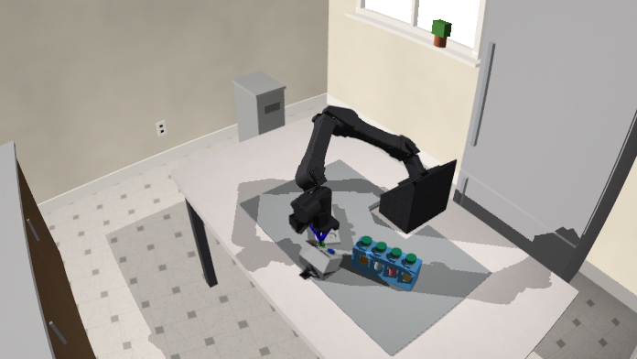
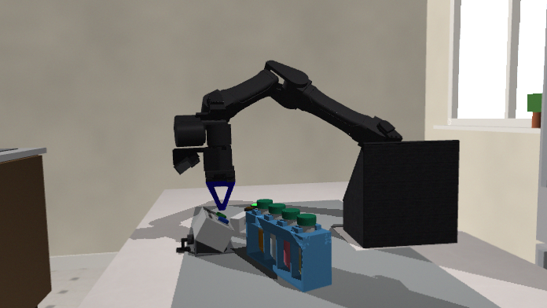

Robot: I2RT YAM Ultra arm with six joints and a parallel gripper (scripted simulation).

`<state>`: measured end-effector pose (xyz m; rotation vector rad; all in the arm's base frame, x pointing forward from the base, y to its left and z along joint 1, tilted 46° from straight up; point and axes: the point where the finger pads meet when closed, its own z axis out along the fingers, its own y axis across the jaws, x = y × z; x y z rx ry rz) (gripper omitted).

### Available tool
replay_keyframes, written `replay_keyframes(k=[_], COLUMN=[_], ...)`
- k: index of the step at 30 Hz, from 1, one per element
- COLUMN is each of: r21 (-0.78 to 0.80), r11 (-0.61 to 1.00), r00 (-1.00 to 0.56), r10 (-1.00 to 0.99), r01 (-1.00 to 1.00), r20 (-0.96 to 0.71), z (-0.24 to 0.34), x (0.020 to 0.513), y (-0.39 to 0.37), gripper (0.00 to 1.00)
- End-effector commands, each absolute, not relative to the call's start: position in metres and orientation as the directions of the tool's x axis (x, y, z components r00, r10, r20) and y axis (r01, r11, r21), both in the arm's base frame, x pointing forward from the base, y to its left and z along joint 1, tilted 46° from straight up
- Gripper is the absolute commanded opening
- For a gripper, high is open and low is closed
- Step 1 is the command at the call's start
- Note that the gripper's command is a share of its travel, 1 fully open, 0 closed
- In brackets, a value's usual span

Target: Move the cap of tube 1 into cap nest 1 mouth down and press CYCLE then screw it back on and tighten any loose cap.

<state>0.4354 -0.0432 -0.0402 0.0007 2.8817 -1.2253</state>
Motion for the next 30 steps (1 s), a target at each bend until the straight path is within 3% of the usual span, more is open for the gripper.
replay_keyframes(k=[1, 30], r21=[-0.719, -0.719], r11=[0.695, 0.695], r00=[-1.000, -1.000], r10=[-0.021, -0.021], r01=[0.000, 0.000], r20=[-0.021, -0.021], z=[-0.0366, -0.0389], x=[0.4384, 0.4389], y=[-0.0353, -0.0342], gripper=[0.00, 0.00])
